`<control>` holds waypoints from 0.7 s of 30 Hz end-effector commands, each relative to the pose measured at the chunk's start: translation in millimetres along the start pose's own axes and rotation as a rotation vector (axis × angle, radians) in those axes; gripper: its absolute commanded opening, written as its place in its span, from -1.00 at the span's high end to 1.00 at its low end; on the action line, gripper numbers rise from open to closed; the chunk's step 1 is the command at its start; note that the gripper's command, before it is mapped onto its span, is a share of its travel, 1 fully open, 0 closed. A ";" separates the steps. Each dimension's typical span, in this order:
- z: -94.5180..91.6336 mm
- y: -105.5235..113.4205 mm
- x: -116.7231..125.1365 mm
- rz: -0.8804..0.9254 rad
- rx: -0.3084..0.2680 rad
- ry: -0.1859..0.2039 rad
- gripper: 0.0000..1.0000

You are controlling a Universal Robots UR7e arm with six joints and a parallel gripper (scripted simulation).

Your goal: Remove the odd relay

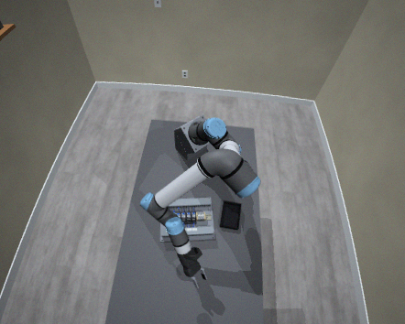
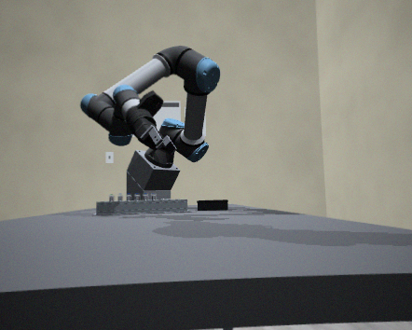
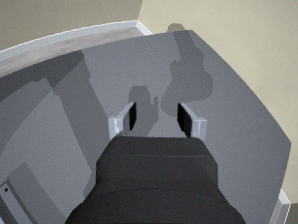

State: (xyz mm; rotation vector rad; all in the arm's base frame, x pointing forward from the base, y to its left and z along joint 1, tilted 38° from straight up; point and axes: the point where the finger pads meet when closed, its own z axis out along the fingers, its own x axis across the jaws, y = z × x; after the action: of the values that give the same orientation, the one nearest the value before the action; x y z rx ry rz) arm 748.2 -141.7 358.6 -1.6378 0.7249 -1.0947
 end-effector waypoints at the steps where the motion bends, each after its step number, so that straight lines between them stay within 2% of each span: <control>1: -9.2 9.6 12.0 0.142 -0.053 0.023 -0.97; 5: -12.8 14.0 15.4 0.193 -0.070 0.032 -0.97; 21: -45.0 55.4 31.0 0.588 -0.203 0.115 -0.97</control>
State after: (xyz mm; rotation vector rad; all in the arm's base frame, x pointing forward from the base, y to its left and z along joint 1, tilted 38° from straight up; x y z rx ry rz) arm 729.0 -194.1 328.2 -1.4426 1.2216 -0.7801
